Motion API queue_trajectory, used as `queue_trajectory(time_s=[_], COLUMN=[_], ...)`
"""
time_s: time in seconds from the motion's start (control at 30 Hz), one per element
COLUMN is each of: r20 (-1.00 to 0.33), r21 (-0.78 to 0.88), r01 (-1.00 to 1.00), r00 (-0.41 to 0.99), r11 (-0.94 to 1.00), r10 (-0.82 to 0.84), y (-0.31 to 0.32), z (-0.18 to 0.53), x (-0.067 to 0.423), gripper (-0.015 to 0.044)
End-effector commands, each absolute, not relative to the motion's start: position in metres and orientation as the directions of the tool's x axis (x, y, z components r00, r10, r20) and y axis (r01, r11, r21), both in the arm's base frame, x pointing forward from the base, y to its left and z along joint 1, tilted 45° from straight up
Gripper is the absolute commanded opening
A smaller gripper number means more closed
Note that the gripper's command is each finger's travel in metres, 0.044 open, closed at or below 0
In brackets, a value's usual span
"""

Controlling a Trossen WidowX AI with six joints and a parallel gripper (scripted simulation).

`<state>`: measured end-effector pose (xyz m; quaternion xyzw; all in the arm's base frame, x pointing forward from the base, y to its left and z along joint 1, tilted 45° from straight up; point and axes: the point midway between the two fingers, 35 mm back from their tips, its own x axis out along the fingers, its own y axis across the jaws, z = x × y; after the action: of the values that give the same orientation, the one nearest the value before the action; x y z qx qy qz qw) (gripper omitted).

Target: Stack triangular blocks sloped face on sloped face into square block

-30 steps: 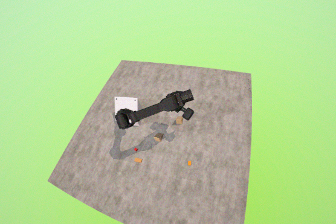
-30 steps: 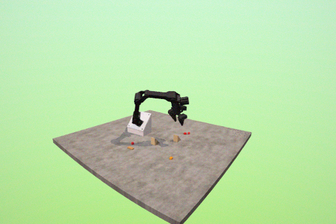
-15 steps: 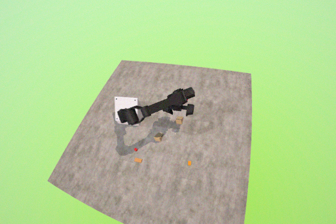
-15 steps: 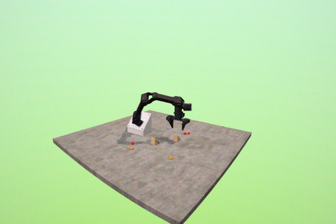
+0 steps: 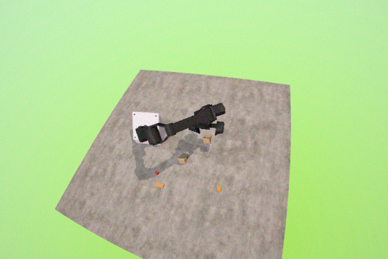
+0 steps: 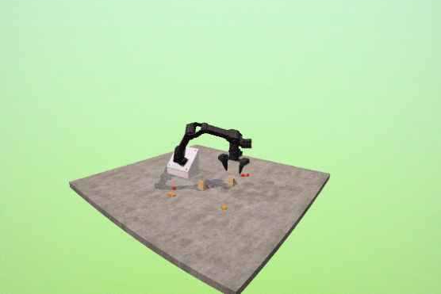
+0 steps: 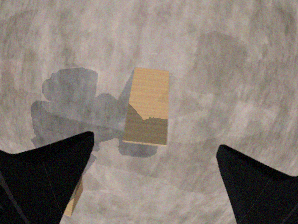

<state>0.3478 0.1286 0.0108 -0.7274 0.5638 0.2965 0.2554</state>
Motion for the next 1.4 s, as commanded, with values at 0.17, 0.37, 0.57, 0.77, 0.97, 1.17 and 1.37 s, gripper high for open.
queue_trajectory(time_s=[0.17, 0.37, 0.57, 0.77, 0.97, 1.17, 1.37], r20=[-0.717, -0.717, -0.717, -0.717, -0.716, -0.716, -0.715], r21=[-0.037, -0.037, -0.037, -0.037, -0.037, -0.037, -0.037], r01=[-0.971, -0.971, -0.971, -0.971, -0.971, -0.971, -0.971], r00=[0.191, 0.191, 0.191, 0.192, 0.192, 0.192, 0.192], r11=[-0.238, -0.238, -0.238, -0.238, -0.238, -0.238, -0.237], r10=[-0.670, -0.670, -0.670, -0.671, -0.671, -0.672, -0.673], y=[0.119, 0.113, 0.107, 0.101, 0.094, 0.088, 0.081], z=[-0.001, -0.009, -0.017, -0.024, -0.032, -0.039, -0.046], x=[0.351, 0.353, 0.354, 0.355, 0.356, 0.356, 0.356], gripper=[0.0440, 0.0440, 0.0440, 0.0440, 0.0440, 0.0440, 0.0440])
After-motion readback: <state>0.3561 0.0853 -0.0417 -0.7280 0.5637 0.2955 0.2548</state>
